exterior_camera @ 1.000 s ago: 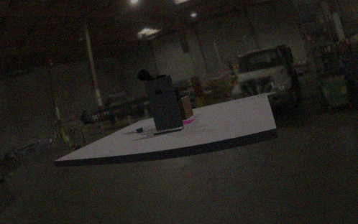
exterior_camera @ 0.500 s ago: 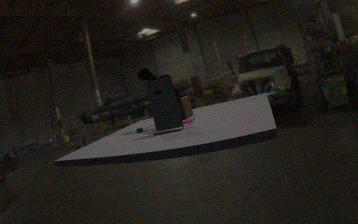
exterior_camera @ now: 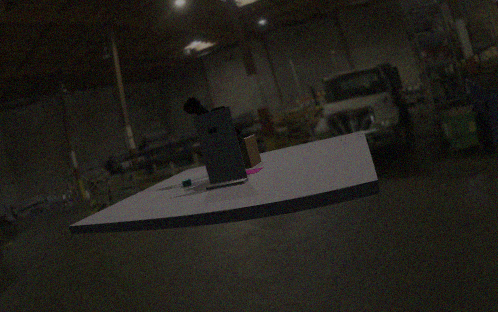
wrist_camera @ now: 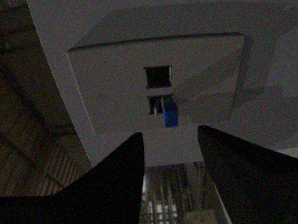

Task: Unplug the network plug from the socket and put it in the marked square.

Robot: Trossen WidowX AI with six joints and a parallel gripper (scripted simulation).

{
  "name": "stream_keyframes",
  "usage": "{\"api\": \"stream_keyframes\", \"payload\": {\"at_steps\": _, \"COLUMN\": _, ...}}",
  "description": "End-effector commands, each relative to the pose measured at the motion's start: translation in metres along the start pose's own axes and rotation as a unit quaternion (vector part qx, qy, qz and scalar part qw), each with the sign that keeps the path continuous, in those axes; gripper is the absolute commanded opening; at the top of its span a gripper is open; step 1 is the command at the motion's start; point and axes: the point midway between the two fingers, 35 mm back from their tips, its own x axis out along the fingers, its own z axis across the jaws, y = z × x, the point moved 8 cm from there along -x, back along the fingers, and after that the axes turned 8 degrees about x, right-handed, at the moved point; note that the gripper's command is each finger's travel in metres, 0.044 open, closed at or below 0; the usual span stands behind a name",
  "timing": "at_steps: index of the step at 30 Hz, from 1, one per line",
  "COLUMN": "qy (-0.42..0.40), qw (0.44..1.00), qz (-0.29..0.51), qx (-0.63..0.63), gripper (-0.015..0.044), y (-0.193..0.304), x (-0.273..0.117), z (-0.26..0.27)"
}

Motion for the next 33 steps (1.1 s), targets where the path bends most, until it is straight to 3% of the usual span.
{"api": "stream_keyframes", "payload": {"at_steps": 1, "qy": 0.0, "qw": 1.0, "qz": 0.004, "qx": 0.004, "gripper": 0.0156, "y": -0.002, "x": 0.007, "z": -0.002}}
{"api": "stream_keyframes", "payload": {"at_steps": 16, "qy": -0.008, "qw": 1.0, "qz": 0.011, "qx": 0.011, "gripper": 0.0156, "y": -0.01, "x": 0.028, "z": -0.002}}
{"api": "stream_keyframes", "payload": {"at_steps": 19, "qy": -0.008, "qw": 1.0, "qz": 0.011, "qx": 0.011, "gripper": 0.0077, "y": -0.01, "x": 0.028, "z": -0.002}}
{"api": "stream_keyframes", "payload": {"at_steps": 33, "qy": -0.008, "qw": 1.0, "qz": 0.011, "qx": 0.011, "gripper": 0.0, "y": -0.01, "x": 0.028, "z": -0.002}}
